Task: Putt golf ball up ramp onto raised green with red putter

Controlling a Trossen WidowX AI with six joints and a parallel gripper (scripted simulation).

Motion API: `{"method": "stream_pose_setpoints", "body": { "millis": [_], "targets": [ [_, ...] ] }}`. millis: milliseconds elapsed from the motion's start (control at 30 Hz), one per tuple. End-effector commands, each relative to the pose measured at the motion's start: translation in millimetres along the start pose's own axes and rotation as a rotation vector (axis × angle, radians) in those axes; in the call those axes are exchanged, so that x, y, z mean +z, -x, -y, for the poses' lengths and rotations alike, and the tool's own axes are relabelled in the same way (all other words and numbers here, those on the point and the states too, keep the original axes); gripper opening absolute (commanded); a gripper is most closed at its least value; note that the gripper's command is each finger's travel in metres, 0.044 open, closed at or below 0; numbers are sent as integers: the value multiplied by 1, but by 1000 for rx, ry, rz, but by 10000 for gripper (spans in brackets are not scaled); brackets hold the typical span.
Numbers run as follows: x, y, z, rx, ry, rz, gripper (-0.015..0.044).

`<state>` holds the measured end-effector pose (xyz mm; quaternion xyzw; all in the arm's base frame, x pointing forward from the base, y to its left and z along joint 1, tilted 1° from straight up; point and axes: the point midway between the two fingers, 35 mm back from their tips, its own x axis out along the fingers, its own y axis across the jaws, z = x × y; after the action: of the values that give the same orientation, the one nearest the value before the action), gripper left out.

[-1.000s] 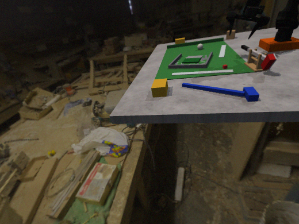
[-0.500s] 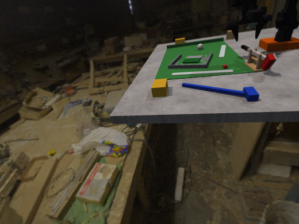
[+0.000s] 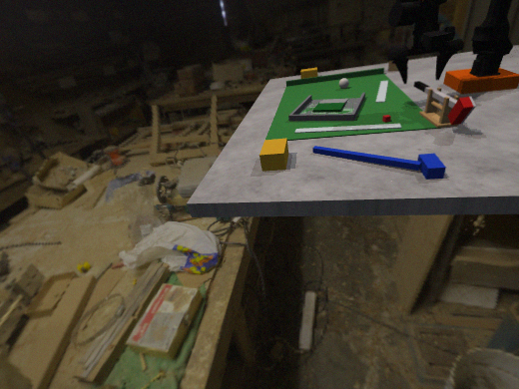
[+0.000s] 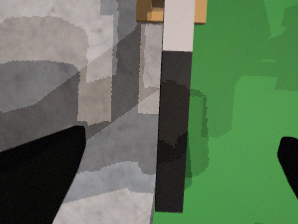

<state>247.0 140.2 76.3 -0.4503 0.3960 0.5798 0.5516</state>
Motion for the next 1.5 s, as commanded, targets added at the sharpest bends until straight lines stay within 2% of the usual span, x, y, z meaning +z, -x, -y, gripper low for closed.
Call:
{"method": "stream_pose_setpoints", "body": {
  "millis": [0, 1000, 1467],
  "targets": [
    [-5, -18, -3, 17, 2, 0, 440],
    [-12, -46, -4, 18, 2, 0, 440],
    [-12, -42, -2, 8, 0, -2, 72]
  ]
}}
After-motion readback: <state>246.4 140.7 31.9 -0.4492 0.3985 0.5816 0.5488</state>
